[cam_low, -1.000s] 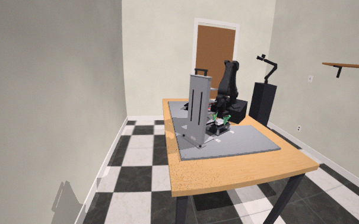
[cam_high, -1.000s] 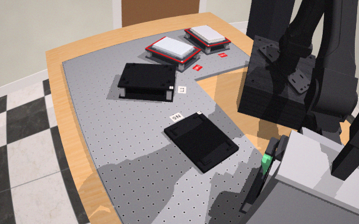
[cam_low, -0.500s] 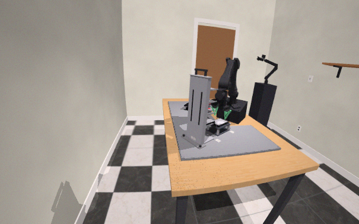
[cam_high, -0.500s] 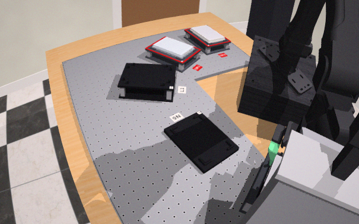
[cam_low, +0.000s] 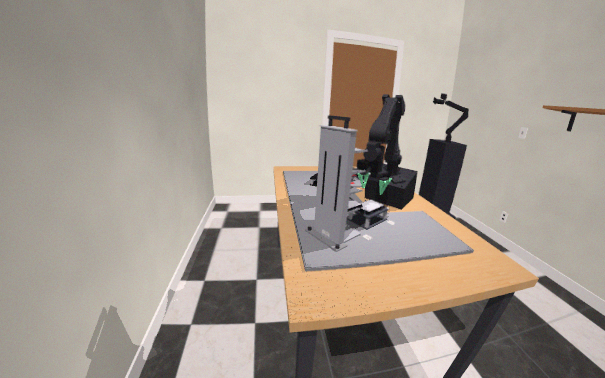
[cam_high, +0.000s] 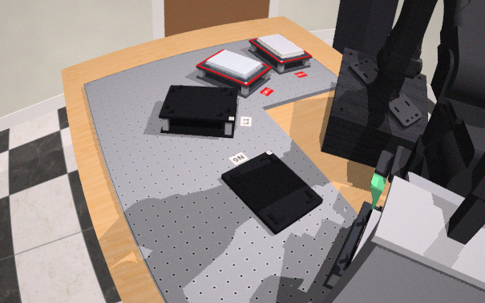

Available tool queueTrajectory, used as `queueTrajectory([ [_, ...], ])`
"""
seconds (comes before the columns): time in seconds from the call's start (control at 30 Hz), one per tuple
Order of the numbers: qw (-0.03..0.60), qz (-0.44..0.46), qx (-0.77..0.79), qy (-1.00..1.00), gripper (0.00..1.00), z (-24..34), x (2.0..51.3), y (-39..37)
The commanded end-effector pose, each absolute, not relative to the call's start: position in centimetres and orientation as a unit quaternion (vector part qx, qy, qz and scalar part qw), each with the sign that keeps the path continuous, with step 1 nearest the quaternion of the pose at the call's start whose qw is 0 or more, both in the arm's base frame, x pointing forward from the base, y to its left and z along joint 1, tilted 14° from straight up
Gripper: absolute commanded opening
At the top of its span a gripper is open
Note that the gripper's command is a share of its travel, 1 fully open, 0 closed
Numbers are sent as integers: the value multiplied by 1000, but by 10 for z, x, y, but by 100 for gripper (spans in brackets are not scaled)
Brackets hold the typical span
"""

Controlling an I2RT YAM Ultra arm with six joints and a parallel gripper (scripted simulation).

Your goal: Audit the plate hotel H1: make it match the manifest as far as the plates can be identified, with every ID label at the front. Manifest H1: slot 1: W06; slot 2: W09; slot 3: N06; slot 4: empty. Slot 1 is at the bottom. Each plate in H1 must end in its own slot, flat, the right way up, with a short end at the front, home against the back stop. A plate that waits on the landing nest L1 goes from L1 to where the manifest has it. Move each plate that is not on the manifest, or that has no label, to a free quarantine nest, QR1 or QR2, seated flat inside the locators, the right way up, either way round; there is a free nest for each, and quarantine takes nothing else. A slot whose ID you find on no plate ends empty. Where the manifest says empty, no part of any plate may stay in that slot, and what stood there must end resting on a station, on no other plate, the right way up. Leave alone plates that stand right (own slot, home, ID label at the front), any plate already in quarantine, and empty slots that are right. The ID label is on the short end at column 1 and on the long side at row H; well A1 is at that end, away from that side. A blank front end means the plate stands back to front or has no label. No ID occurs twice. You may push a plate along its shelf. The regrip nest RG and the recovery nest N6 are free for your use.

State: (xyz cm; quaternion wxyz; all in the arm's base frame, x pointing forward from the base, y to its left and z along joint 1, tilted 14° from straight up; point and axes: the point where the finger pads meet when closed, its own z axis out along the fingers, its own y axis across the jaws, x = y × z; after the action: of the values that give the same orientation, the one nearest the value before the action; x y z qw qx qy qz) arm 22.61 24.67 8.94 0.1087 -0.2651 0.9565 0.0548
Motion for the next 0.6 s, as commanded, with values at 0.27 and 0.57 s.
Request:
queueTrajectory([
  [0.27,125,61,-264,955,100,134,223,244],
  [0.57,125,61,-265,954,100,152,218,241],
])
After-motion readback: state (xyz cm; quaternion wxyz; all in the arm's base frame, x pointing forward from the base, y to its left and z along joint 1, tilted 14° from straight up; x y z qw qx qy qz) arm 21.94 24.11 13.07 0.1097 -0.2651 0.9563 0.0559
